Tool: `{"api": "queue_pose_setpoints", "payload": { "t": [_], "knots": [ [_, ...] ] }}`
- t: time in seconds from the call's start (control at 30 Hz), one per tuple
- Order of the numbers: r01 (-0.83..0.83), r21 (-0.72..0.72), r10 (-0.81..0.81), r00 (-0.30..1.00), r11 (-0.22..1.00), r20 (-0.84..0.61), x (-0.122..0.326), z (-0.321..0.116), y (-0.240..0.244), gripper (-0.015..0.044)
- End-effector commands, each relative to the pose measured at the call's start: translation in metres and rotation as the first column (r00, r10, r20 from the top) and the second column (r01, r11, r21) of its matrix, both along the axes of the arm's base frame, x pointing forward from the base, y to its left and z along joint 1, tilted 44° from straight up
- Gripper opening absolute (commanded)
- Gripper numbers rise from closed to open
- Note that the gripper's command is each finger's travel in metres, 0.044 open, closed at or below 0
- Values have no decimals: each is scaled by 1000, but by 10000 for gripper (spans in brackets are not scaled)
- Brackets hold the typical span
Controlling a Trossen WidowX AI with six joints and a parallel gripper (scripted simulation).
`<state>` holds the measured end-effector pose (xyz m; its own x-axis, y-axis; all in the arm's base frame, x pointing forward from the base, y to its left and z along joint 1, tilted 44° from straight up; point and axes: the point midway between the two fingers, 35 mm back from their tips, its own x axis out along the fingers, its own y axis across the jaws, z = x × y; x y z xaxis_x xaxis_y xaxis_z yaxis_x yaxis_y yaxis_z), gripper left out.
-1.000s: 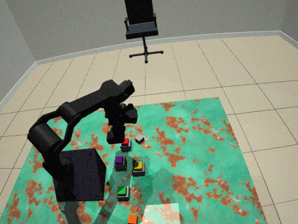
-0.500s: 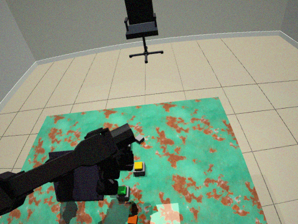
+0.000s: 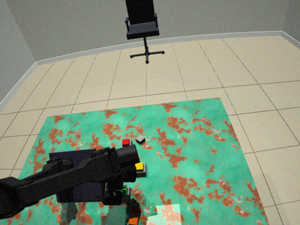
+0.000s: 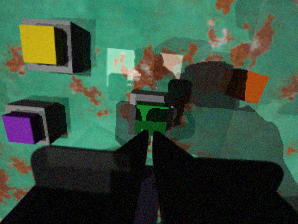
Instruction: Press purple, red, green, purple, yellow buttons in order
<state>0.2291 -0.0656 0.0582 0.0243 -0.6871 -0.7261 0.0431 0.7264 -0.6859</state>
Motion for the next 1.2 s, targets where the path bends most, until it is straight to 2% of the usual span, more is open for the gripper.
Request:
{"api": "queue_pose_setpoints", "payload": {
  "t": [0.0, 0.67, 1.17],
  "knots": [
    [-5, -6, 5, 1000, 1000, 1, 0, -4, -5, 20],
    [-5, -8, 5, 1000, 1000, 1, 1, -27, -27, 20],
    [-5, -8, 5, 1000, 1000, 1, 1, -27, -28, 20]
  ]
}}
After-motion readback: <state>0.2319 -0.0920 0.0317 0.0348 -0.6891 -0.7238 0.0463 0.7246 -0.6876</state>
